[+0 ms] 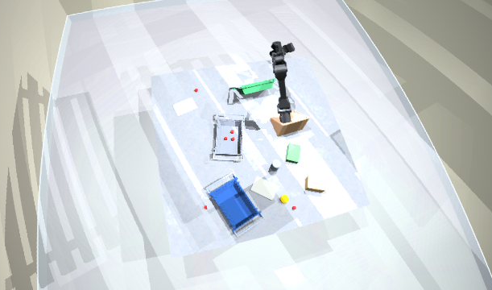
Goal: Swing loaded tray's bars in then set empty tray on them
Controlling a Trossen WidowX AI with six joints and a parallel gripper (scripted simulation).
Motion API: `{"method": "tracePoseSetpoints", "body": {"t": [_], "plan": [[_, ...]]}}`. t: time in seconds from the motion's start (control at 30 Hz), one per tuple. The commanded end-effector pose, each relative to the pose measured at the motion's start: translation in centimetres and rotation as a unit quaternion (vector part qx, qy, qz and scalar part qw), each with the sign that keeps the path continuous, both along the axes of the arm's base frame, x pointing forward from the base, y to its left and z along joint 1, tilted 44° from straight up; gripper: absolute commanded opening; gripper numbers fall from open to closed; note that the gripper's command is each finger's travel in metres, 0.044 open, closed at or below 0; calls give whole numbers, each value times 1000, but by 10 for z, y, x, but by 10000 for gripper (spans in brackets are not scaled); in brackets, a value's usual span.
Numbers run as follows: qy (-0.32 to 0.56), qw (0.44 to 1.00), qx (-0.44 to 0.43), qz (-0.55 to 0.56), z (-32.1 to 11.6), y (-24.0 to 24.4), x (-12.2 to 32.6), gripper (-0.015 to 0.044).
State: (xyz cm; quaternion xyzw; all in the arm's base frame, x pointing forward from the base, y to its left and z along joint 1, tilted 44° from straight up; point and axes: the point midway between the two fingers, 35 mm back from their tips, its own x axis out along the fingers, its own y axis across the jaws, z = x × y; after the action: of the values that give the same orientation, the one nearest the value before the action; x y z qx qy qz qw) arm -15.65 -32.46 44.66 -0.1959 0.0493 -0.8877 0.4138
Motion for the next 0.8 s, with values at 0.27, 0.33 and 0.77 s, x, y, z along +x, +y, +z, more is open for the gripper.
{"method": "tracePoseSetpoints", "body": {"t": [0.27,0.33,0.77], "plan": [[-72,969,123,203,-55,-75,156,90],[-72,957,145,240,-65,-79,188,90],[-35,843,301,444,-137,-32,392,90]]}}
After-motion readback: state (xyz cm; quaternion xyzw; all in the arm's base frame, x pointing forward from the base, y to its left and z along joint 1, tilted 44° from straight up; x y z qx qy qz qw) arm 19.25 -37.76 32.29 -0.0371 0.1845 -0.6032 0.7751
